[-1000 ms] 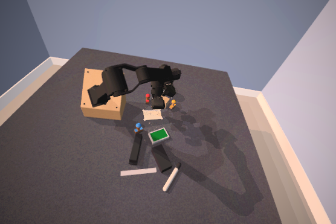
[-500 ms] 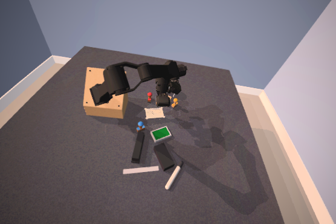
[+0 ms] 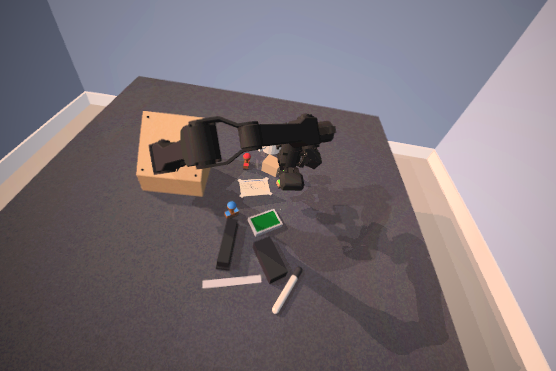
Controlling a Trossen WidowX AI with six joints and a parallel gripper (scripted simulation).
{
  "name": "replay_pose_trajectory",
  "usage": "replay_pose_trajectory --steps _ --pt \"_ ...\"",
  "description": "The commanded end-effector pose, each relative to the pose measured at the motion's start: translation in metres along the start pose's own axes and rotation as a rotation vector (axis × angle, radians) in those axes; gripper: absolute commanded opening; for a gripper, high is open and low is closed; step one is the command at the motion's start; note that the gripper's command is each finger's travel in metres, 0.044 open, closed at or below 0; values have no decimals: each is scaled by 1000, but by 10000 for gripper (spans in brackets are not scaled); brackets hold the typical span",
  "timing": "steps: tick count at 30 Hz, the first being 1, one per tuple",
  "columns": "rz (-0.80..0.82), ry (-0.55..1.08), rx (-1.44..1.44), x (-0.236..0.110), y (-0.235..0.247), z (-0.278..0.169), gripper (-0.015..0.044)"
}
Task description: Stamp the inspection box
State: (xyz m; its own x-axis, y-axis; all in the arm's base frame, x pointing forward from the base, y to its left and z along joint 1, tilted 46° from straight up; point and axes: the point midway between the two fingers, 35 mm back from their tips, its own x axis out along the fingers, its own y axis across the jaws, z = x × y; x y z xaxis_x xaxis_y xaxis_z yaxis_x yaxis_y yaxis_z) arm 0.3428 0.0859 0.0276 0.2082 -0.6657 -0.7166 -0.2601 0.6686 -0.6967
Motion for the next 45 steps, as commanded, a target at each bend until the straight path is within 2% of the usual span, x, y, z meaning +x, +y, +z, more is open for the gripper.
replay_pose_trajectory --steps 1,9,45 --pt "-7 1 -3 1 -15 12 0" --pt "-10 1 -1 4 -25 20 0" --pt "-12 1 -1 63 -27 20 0"
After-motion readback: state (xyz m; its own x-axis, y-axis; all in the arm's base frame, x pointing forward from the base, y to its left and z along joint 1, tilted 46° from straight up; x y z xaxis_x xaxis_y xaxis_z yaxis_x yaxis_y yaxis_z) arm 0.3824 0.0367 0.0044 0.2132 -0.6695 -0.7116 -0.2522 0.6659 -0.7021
